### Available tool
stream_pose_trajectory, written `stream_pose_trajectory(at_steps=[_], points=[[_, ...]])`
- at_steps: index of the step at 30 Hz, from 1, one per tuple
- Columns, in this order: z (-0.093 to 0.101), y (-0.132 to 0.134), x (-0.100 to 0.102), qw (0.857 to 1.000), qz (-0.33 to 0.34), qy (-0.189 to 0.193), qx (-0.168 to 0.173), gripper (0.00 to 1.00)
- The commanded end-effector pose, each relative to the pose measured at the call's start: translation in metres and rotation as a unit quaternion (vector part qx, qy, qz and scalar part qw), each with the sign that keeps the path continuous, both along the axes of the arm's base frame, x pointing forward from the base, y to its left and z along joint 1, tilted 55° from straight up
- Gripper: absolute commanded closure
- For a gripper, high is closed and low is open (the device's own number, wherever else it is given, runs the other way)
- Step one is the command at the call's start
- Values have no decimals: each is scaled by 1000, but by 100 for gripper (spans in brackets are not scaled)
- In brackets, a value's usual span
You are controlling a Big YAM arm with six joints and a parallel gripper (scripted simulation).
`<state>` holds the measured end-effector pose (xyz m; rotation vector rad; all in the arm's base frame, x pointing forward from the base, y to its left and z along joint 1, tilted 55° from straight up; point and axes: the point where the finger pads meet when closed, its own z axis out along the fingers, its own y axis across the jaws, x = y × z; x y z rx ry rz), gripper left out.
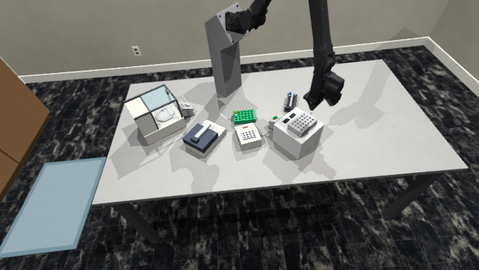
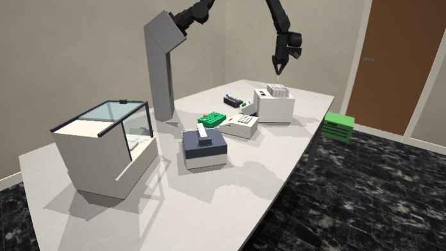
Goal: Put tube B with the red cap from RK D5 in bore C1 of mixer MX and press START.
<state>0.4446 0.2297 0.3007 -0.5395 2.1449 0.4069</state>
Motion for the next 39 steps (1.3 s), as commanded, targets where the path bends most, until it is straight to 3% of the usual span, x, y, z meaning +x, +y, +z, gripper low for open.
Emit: stream_pose_trajectory(at_steps=[1, 28, 39], points=[[15, -1, 3, 1000, -1, -15, 6, 91], [19, -8, 1, 1000, -4, -22, 7, 91], [4, -1, 13, 1000, -5, -11, 4, 91]])
